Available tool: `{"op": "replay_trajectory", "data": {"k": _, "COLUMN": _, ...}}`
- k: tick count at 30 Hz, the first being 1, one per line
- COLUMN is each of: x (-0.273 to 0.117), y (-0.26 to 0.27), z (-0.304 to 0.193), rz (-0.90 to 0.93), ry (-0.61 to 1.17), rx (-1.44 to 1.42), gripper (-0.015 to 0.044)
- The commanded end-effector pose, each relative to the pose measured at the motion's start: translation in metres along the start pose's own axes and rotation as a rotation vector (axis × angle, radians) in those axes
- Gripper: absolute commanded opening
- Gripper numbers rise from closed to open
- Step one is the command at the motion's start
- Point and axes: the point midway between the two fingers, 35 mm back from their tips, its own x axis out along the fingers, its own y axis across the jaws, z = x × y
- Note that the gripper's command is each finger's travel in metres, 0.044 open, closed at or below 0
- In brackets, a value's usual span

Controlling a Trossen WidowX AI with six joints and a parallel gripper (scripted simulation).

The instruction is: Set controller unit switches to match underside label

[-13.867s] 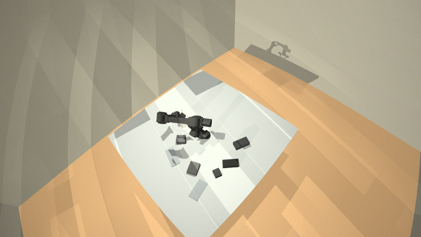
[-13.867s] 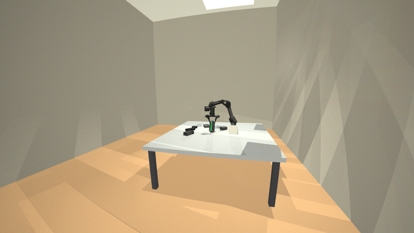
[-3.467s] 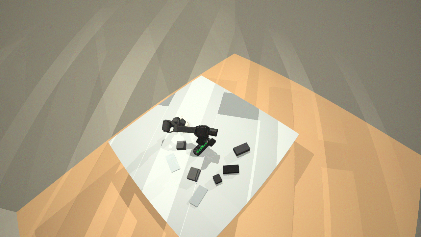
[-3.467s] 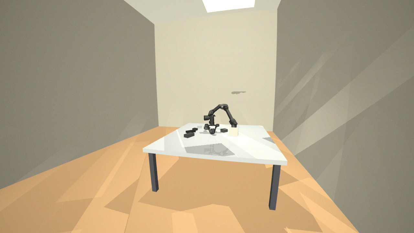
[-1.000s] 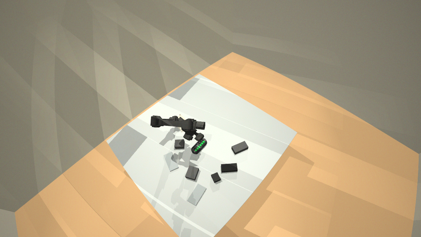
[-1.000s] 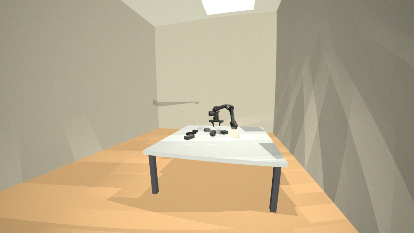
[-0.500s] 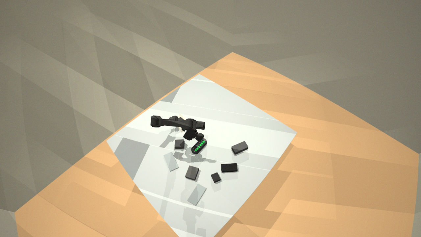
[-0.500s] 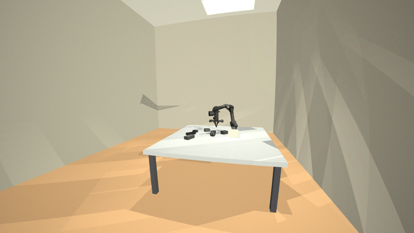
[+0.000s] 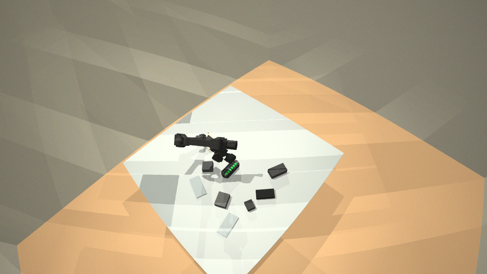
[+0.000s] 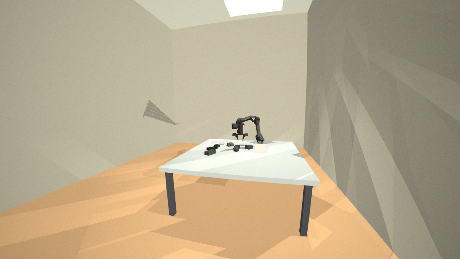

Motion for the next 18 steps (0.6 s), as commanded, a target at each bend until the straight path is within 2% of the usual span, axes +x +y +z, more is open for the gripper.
{"op": "replay_trajectory", "data": {"k": 1, "x": 0.0, "y": 0.0, "z": 0.0, "rz": -0.001, "ry": 0.0, "rx": 0.0, "gripper": 0.0341}}
{"op": "replay_trajectory", "data": {"k": 5, "x": 0.0, "y": 0.0, "z": 0.0, "rz": -0.001, "ry": 0.0, "rx": 0.0, "gripper": 0.044}}
{"op": "replay_trajectory", "data": {"k": 7, "x": 0.0, "y": 0.0, "z": 0.0, "rz": -0.001, "ry": 0.0, "rx": 0.0, "gripper": 0.044}}
{"op": "replay_trajectory", "data": {"k": 18, "x": 0.025, "y": -0.004, "z": 0.025, "rz": 0.165, "ry": 0.026, "rx": -0.027, "gripper": 0.0151}}
